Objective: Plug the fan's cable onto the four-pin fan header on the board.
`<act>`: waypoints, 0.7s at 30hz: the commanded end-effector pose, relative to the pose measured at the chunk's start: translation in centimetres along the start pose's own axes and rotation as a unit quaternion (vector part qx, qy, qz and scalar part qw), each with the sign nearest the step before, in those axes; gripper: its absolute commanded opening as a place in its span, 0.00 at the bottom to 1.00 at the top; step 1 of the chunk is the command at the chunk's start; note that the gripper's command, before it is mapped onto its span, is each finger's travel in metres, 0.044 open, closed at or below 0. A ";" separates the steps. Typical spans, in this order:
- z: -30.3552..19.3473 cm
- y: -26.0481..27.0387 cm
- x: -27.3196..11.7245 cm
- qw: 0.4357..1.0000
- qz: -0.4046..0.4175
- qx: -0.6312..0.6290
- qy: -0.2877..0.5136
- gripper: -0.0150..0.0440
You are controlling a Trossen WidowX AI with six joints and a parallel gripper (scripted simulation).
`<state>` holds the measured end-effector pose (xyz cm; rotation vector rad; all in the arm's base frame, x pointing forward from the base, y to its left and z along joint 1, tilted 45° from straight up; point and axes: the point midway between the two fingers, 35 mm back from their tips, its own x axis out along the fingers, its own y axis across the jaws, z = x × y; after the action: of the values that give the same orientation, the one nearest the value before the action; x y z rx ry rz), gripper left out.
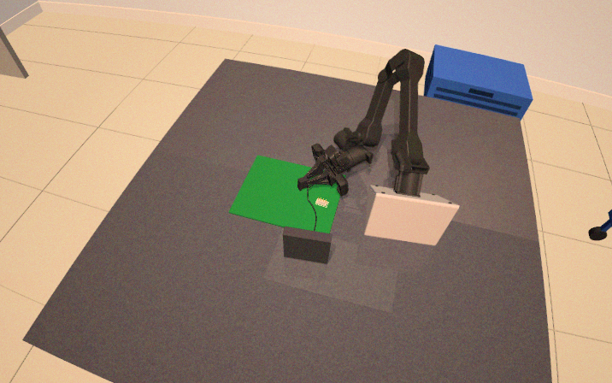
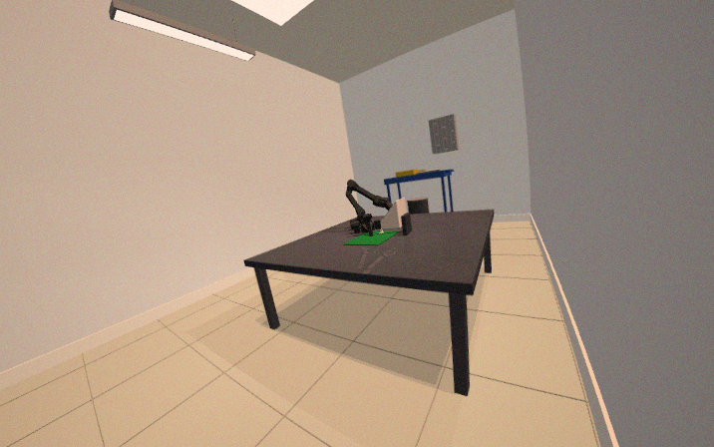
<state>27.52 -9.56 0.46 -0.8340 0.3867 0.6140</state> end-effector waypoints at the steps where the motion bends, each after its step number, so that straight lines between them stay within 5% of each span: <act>1: 0.0 0.0 0.0 1.000 0.000 0.001 0.000 0.25; 9: 0.0 0.0 0.0 1.000 0.000 0.001 0.000 0.25; 14: 0.0 0.0 0.0 1.000 0.000 0.000 0.000 0.48; 21: 0.0 0.0 0.0 1.000 0.000 0.000 0.000 0.49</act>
<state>27.52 -9.56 0.46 -0.8340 0.3867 0.6140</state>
